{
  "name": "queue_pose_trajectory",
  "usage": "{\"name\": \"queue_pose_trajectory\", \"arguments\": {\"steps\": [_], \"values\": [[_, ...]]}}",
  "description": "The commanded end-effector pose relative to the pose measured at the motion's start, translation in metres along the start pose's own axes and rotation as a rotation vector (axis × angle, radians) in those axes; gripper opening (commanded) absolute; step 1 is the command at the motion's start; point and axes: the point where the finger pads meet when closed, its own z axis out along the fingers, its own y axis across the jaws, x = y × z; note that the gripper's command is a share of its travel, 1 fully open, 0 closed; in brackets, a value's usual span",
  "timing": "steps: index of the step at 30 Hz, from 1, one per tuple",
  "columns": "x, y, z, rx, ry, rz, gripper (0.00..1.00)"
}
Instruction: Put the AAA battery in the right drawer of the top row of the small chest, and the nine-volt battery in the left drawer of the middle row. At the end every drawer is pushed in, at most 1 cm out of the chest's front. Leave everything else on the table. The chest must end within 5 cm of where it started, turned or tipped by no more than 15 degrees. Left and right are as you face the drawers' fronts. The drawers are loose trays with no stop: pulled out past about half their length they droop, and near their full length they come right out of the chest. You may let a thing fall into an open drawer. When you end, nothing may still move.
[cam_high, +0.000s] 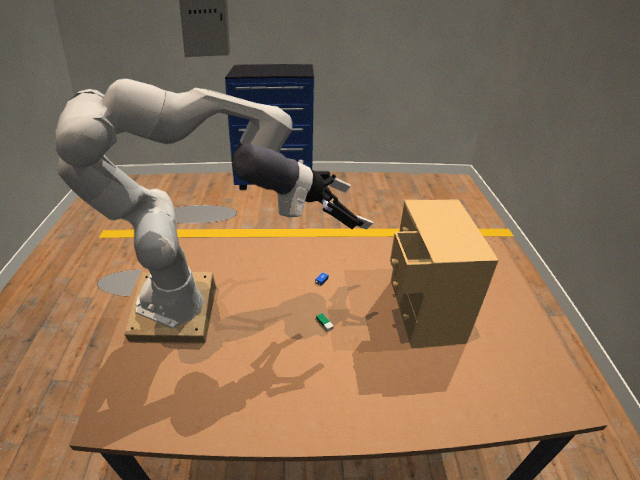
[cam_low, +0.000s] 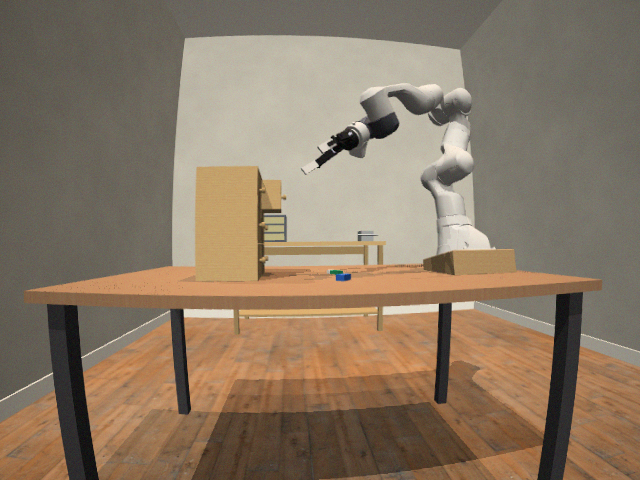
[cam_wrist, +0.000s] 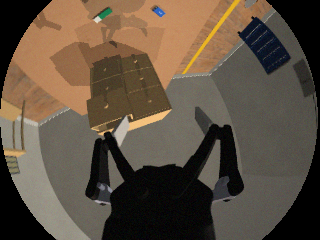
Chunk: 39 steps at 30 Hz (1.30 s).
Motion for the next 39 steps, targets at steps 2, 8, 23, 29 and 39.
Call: {"name": "queue_pose_trajectory", "arguments": {"steps": [2,8,23,29,39], "values": [[0.000,-0.013,-0.003,0.040,-0.012,-0.100,1.00],[0.003,-0.019,-0.004,0.059,-0.028,-0.099,1.00],[0.009,-0.033,-0.007,0.104,-0.060,-0.095,1.00],[0.014,-0.041,-0.010,0.132,-0.075,-0.092,1.00],[0.035,-0.071,-0.020,0.234,-0.112,-0.079,1.00]]}}
